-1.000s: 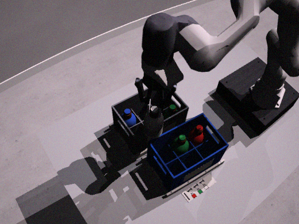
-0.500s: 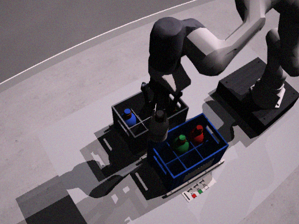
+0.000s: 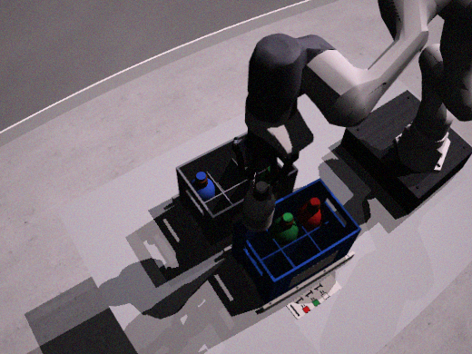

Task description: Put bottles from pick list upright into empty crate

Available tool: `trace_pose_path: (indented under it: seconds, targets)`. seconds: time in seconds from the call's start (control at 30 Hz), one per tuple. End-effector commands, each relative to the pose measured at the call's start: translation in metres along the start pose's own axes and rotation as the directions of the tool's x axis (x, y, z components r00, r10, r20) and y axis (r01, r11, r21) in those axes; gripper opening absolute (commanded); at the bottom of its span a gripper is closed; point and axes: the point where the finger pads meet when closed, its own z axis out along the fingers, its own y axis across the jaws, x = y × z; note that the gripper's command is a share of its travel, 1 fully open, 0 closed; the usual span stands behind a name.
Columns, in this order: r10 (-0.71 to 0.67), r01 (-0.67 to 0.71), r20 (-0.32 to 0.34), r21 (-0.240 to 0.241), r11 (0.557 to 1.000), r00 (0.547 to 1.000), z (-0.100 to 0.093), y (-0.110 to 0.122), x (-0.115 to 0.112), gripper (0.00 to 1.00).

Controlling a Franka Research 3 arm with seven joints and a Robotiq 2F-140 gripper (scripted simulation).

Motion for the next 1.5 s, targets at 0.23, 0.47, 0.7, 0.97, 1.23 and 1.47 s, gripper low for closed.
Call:
trace_pose_path:
  seconds: [0.23, 0.47, 0.7, 0.97, 1.23, 1.47]
  targets:
    - [0.017, -0.017, -0.013, -0.013, 1.000, 1.000, -0.006, -0.013, 0.015, 0.00]
    - [0.017, -0.017, -0.013, -0.013, 1.000, 1.000, -0.006, -0.012, 0.017, 0.00]
    - [0.017, -0.017, -0.013, -0.013, 1.000, 1.000, -0.006, -0.011, 0.020, 0.00]
    - [0.017, -0.017, -0.013, -0.013, 1.000, 1.000, -0.007, -0.011, 0.021, 0.00]
    - [0.017, -0.017, -0.013, -0.013, 1.000, 1.000, -0.007, -0.010, 0.021, 0.00]
    - [0.017, -0.017, -0.013, -0.013, 1.000, 1.000, -0.007, -0.010, 0.022, 0.00]
